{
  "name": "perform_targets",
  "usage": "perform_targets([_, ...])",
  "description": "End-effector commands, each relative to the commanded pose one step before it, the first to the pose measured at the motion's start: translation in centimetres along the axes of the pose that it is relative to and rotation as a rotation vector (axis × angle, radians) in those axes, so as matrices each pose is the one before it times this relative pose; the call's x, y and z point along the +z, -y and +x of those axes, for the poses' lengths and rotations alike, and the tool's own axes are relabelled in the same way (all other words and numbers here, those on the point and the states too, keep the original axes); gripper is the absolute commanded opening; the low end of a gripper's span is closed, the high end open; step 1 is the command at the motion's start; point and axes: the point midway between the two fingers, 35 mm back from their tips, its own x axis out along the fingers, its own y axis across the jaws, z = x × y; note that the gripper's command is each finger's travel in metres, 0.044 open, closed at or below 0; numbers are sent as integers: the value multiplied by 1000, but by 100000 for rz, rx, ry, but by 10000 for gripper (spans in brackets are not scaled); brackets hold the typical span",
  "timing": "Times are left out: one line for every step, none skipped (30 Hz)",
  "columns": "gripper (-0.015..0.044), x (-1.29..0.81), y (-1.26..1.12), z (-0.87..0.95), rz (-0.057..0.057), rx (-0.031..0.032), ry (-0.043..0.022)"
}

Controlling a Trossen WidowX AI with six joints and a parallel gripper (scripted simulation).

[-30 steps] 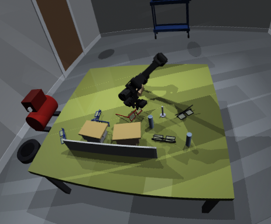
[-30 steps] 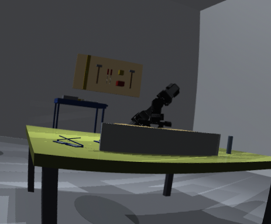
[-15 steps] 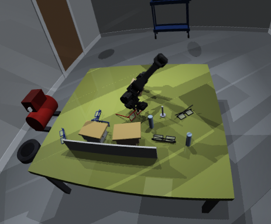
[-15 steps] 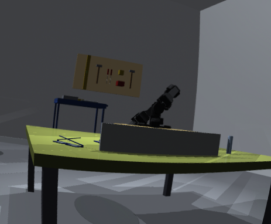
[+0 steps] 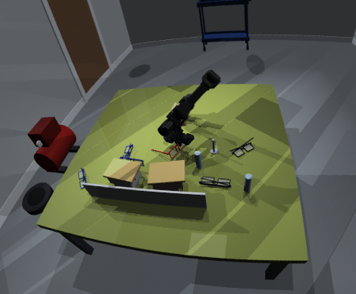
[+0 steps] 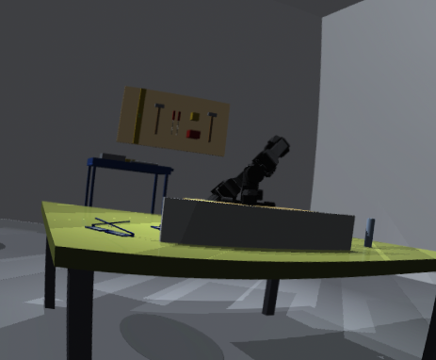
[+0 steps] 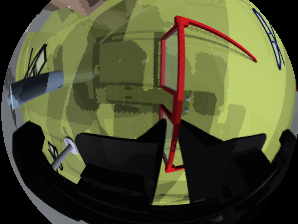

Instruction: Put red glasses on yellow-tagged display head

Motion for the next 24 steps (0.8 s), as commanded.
perform_targets([33, -15, 0, -5, -49, -27, -81])
perform_targets([27, 0, 0, 0, 0, 0, 0])
perform_targets([20, 0, 0, 0, 0, 0, 0])
perform_targets([13, 0, 0, 0, 0, 0, 0])
perform_targets([7, 0, 0, 0, 0, 0, 0])
perform_targets([0, 0, 0, 0, 0, 0, 0])
perform_targets([0, 0, 0, 0, 0, 0, 0])
perform_targets([0, 0, 0, 0, 0, 0, 0])
perform_targets([0, 0, 0, 0, 0, 0, 0])
perform_targets([0, 0, 0, 0, 0, 0, 0])
perform_targets([0, 19, 1, -89, 10, -21, 12])
perform_targets([0, 38, 2, -181, 19, -42, 24])
perform_targets([0, 51, 3, -261, 28, -58, 31])
perform_targets([0, 60, 6, -342, 36, -71, 36])
perform_targets([0, 65, 8, -426, 43, -81, 38])
perform_targets([0, 67, 11, -508, 50, -85, 35])
perform_targets([0, 61, 14, -561, 54, -80, 26])
perform_targets([0, 52, 15, -577, 53, -66, 14])
perform_targets([0, 43, 14, -581, 50, -50, 2])
perform_targets([0, 34, 12, -538, 44, -30, -9])
perform_targets([0, 30, 10, -537, 41, -15, -19])
perform_targets([0, 25, 8, -539, 38, -1, -28])
perform_targets([0, 20, 6, -541, 35, 14, -36])
perform_targets([0, 14, 5, -542, 32, 28, -44])
